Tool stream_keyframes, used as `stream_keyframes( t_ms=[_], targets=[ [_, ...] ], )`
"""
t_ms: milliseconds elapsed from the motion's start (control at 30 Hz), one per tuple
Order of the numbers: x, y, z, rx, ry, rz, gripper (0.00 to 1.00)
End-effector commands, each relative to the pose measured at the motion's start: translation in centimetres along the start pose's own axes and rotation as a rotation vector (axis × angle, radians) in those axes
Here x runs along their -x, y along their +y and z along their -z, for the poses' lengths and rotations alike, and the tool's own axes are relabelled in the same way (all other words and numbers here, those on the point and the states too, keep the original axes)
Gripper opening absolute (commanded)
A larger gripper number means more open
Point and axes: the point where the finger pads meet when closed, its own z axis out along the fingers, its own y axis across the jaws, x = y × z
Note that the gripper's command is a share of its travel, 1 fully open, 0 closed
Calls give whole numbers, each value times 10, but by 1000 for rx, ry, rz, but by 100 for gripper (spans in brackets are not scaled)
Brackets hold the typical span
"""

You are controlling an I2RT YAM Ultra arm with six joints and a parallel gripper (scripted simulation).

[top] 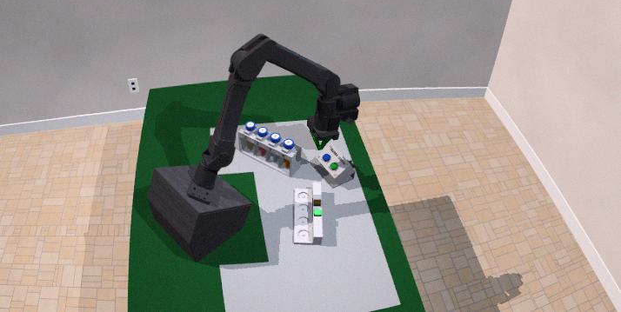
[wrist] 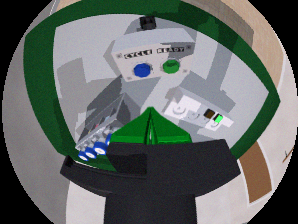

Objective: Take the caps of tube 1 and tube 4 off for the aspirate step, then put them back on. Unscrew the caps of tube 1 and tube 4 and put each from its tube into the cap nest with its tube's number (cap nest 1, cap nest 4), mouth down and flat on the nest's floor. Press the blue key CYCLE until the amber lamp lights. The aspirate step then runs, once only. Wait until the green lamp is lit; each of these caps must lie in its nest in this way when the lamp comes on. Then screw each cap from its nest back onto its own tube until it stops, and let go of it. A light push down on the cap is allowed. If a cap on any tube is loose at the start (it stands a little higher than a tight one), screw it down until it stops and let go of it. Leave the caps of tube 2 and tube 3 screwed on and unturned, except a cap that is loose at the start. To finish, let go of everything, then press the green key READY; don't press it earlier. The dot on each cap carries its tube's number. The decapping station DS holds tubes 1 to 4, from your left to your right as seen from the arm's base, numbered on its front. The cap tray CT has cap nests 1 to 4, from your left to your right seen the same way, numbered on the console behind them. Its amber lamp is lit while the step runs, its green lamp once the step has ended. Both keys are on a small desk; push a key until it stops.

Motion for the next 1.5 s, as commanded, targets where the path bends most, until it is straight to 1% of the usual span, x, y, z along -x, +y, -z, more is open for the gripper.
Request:
stream_keyframes(
  t_ms=[0,133,467,667,1167,1467],
  targets=[
    [23,-12,-4,9,-41,32,0],
    [44,-31,-20,8,-41,32,0],
    [44,-31,-20,8,-41,32,0],
    [45,-31,-38,8,-41,32,0],
    [45,-31,-38,8,-41,32,0],
    [45,-31,-44,8,-41,32,0]
  ],
)
